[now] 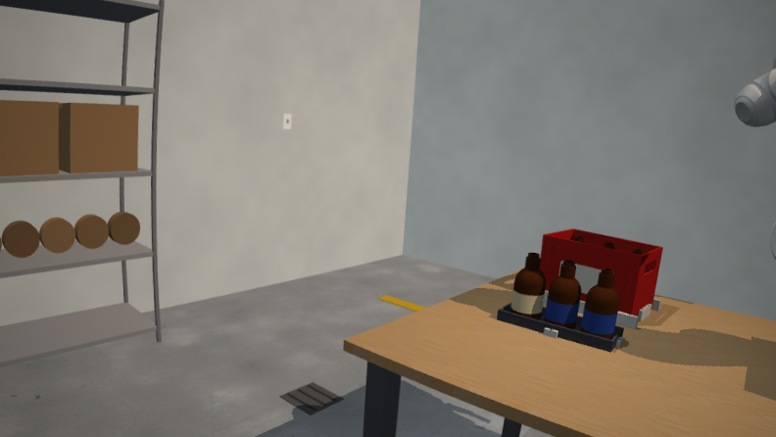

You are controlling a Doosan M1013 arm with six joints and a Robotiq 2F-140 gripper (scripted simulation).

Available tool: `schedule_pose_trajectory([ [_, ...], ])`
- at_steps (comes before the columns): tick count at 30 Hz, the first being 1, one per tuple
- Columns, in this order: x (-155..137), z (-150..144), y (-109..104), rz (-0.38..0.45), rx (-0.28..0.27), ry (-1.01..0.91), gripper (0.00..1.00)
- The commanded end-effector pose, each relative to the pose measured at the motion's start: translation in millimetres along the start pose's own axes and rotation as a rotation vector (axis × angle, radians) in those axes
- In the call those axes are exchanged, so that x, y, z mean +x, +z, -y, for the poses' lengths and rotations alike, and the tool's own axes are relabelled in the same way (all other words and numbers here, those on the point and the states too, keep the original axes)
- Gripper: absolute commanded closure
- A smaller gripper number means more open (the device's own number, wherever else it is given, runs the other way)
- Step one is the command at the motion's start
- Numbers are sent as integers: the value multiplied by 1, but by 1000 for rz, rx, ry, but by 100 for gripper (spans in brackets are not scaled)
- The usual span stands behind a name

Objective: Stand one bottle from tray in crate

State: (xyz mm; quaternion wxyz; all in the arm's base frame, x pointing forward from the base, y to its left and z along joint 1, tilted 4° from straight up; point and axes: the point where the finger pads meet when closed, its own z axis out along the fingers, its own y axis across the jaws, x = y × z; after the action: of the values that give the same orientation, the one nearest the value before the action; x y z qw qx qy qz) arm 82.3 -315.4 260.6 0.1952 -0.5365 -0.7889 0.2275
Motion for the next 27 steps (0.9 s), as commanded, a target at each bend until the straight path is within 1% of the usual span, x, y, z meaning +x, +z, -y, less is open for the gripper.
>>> schedule_pose_trajectory([
  [1, 0, 0, 0, 0, 0, 0, 0],
  [19, -2, -2, -1, 2, -3, -2, 0],
  [21, -13, -18, -9, 16, -21, -14, 0],
  [23, -35, -53, -26, 45, -61, -40, 0],
  [24, -48, -78, -37, 64, -90, -59, 0],
  [27, -62, -126, -59, 124, -203, -130, 0],
])
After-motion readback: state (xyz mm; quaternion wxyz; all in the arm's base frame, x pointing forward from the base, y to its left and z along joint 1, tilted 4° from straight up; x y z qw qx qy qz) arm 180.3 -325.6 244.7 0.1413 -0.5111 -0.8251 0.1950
